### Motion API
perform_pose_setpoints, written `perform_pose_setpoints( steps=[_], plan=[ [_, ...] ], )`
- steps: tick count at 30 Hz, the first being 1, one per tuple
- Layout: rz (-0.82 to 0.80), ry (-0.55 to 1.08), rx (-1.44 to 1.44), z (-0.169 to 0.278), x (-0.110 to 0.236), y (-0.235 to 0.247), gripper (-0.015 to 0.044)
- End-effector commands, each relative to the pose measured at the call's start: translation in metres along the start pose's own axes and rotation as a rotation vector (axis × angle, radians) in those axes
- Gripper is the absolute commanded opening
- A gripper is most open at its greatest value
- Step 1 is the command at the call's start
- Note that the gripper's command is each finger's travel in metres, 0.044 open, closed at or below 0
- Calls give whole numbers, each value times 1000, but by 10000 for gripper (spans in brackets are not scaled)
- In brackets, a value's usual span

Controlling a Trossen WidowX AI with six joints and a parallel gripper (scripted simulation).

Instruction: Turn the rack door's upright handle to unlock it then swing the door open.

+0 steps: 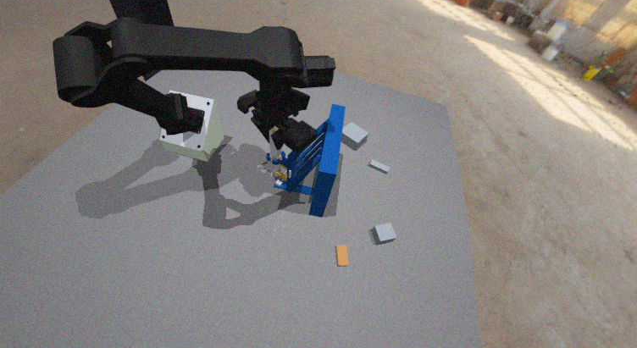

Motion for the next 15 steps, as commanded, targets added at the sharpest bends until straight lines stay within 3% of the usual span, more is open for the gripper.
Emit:
perform_pose_setpoints(
  steps=[1,15],
  plan=[
    [9,-7,-88,-3,0,3,16],
    [7,-9,-285,-20,-1,27,16]
  ],
)
Point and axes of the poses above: the point midway between the two fingers, 35 mm back from their tips, its own x axis back along the fingers, its own y axis across the jaws, z = x × y, the point moved 4 cm from there along x, back along the fingers, and after that the axes turned 15 degrees about x, right-handed, at the moved point
